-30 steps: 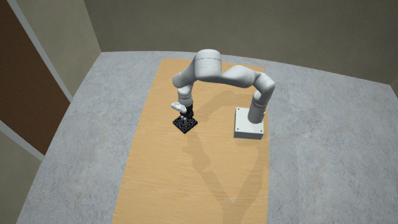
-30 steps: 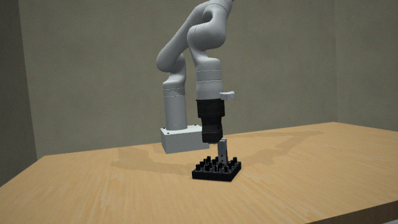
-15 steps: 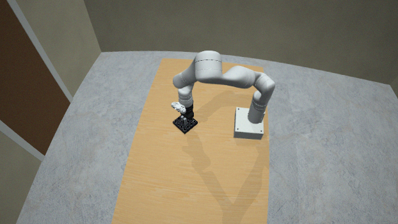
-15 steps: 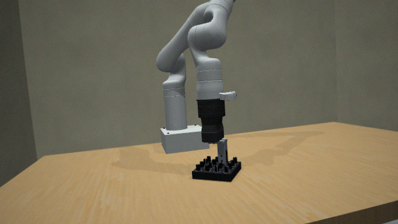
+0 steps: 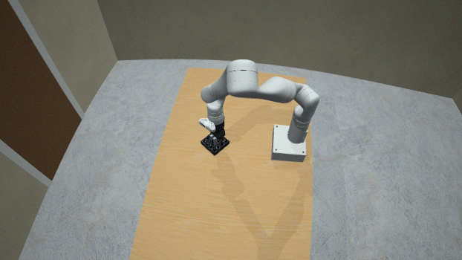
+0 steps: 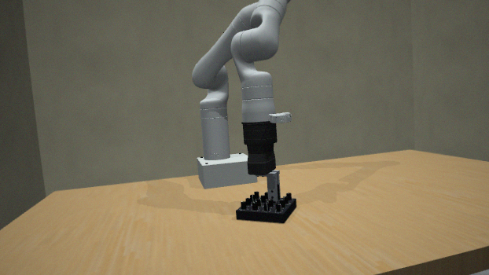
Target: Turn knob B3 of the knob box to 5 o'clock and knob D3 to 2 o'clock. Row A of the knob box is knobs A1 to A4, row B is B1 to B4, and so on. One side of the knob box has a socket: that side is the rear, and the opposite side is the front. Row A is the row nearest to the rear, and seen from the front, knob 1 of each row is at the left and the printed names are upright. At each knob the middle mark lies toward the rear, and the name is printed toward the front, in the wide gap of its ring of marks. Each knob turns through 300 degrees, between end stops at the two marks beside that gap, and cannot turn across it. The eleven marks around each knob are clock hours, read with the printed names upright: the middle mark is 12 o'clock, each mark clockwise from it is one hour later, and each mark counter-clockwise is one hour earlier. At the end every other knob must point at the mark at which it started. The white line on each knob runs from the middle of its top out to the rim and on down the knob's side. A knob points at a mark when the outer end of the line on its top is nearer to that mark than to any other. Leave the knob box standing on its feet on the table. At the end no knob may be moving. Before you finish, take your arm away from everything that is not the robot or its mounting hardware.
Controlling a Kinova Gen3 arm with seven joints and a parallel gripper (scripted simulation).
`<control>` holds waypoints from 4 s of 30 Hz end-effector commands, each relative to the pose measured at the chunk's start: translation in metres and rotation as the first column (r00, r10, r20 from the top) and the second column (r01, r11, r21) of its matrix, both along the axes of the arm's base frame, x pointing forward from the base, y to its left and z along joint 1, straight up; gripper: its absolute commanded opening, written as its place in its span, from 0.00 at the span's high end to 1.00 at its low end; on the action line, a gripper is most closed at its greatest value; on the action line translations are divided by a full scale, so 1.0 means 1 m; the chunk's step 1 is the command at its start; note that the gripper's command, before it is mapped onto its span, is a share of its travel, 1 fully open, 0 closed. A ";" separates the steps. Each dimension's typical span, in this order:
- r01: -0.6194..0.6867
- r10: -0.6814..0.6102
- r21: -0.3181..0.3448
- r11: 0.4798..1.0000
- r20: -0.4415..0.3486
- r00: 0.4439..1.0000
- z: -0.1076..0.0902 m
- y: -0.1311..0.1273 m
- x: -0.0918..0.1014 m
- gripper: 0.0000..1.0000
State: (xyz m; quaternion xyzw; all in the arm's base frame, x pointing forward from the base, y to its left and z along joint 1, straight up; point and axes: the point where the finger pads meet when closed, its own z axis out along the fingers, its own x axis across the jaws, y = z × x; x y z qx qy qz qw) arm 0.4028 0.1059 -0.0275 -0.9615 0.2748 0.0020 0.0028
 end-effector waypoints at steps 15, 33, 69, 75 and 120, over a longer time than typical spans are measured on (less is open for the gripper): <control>0.002 -0.002 0.001 1.000 0.001 1.000 0.000 0.000 0.000 0.70; 0.002 -0.002 0.001 1.000 0.001 1.000 0.000 0.000 0.000 0.54; 0.002 -0.002 0.001 1.000 0.001 1.000 0.038 0.000 0.000 0.54; 0.002 -0.002 0.001 1.000 0.001 1.000 0.038 0.000 0.000 0.54; -0.846 0.847 0.023 0.532 -0.009 0.532 0.046 0.007 -0.010 0.54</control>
